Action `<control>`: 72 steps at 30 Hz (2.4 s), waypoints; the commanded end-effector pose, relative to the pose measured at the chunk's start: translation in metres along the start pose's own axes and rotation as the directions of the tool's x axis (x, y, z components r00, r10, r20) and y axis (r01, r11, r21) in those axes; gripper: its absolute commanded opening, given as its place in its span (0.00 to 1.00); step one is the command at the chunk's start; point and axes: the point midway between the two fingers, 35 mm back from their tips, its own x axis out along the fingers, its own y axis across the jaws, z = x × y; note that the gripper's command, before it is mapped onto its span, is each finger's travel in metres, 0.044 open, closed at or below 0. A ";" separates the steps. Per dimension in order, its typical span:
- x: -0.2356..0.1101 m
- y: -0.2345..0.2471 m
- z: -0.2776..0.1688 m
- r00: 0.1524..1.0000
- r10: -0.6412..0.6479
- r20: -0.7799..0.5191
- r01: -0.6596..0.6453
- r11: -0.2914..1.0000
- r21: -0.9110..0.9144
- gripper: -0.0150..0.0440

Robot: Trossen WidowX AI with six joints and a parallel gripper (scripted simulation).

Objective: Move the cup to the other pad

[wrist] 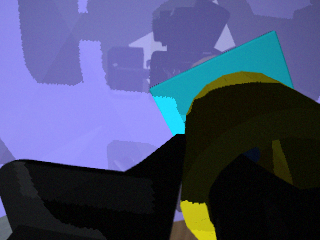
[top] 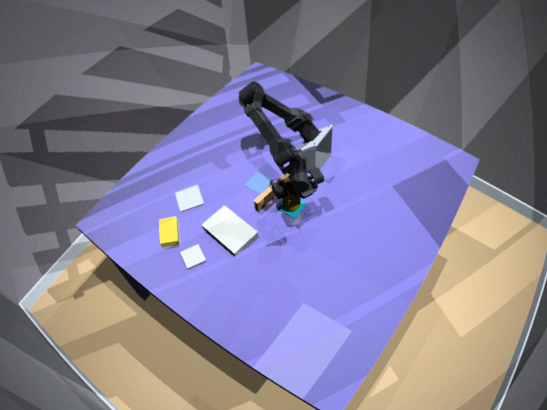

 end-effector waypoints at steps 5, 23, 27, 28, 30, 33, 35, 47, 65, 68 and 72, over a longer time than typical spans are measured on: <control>0.000 0.000 0.000 1.000 0.000 0.000 0.000 1.000 0.000 0.25; 0.000 0.000 0.000 1.000 0.000 0.000 0.000 1.000 0.000 0.50; -0.002 0.000 0.000 1.000 0.000 0.000 0.000 1.000 -0.001 0.50; -0.004 0.000 0.000 1.000 0.000 0.000 0.000 1.000 -0.001 0.50; -0.006 0.000 0.001 1.000 0.001 0.000 -0.001 1.000 -0.001 0.50; -0.011 0.000 0.001 1.000 0.001 0.000 -0.001 1.000 -0.002 0.50; -0.014 0.000 0.001 1.000 0.001 -0.001 -0.001 1.000 -0.003 0.50; -0.032 0.000 0.003 1.000 0.002 -0.003 -0.002 1.000 -0.007 0.50; -0.044 0.002 0.003 1.000 -0.001 -0.009 0.001 1.000 -0.017 0.77; -0.045 0.002 0.003 1.000 -0.001 -0.009 0.001 1.000 -0.016 0.90; -0.054 0.002 0.005 1.000 0.000 -0.008 0.000 1.000 -0.016 1.00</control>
